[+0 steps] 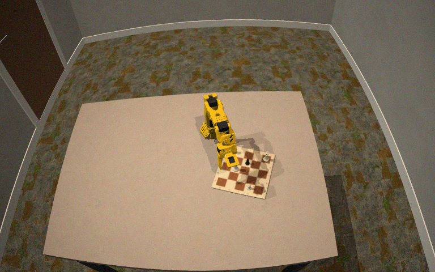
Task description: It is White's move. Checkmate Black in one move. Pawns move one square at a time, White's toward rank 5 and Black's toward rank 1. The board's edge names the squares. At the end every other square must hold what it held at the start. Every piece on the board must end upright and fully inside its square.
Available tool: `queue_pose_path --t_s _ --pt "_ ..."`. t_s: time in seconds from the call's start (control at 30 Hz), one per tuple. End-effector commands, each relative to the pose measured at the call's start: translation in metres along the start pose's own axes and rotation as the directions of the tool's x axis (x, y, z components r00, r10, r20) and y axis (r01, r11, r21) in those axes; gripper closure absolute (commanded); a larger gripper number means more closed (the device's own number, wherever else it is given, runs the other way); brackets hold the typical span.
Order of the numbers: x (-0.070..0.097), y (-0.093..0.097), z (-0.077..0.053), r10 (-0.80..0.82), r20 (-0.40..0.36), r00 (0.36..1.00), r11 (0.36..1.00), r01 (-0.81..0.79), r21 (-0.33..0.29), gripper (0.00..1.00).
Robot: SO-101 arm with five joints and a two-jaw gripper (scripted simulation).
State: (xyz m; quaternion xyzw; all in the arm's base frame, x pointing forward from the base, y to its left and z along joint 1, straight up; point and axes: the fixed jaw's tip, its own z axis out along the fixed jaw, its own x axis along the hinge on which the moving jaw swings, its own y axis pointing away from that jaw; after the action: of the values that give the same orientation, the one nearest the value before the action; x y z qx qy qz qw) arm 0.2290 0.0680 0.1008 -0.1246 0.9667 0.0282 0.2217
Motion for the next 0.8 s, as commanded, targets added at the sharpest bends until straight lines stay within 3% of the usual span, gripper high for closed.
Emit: queue_pose_path --t_s 0.0,0.23,0.3,0.53,0.77 --pt "0.009 -0.048 -0.005 0.173 -0.025 0.985 0.981 -0.170 0.089 0.74" --pt "0.041 -0.115 -0.021 0.462 -0.027 0.887 0.867 -0.445 0.224 0.69" --pt "0.041 -0.115 -0.021 0.462 -0.027 0.887 0.867 -0.445 0.224 0.69" --pt "0.081 -0.158 -0.041 0.677 0.004 0.736 0.696 -0.642 0.321 0.65" --pt "0.113 -0.179 -0.058 0.800 0.040 0.598 0.543 -0.751 0.375 0.62"
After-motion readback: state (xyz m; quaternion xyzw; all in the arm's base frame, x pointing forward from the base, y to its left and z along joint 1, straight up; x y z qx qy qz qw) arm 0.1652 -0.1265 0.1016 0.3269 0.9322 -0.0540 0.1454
